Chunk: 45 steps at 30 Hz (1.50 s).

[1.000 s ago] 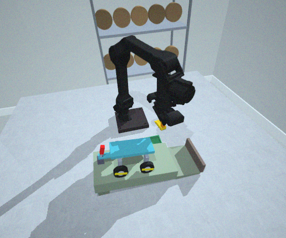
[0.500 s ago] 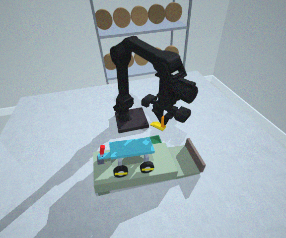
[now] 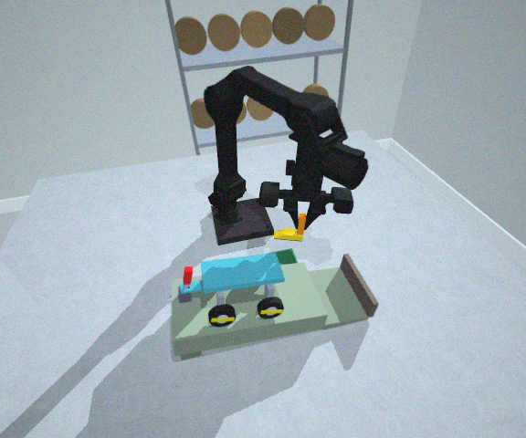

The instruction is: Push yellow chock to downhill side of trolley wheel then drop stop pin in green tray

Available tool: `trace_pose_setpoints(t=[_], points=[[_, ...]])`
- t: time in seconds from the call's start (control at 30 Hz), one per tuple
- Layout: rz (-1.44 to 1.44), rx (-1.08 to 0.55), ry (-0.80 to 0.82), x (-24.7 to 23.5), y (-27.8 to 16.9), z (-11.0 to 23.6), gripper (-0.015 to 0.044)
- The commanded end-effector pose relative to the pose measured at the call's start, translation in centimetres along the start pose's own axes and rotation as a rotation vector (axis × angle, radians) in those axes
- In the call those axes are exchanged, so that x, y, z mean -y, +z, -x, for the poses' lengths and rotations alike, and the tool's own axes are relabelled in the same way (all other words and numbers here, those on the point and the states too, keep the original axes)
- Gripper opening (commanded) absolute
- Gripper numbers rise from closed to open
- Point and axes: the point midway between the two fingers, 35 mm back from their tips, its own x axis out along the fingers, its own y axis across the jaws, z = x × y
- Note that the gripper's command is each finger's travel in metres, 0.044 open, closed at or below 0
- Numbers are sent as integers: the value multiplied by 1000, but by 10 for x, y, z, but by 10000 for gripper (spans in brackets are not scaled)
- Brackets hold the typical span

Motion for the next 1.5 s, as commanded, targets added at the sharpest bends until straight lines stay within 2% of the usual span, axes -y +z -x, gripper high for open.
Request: trace_pose_setpoints(t=[0.0,0.17,0.9,1.47], points=[[150,-12,10,1,-1,1,0],[308,-16,21,1,-1,2,0],[314,-18,21,13,-28,-4,0],[314,-18,21,14,-28,-45,0]])
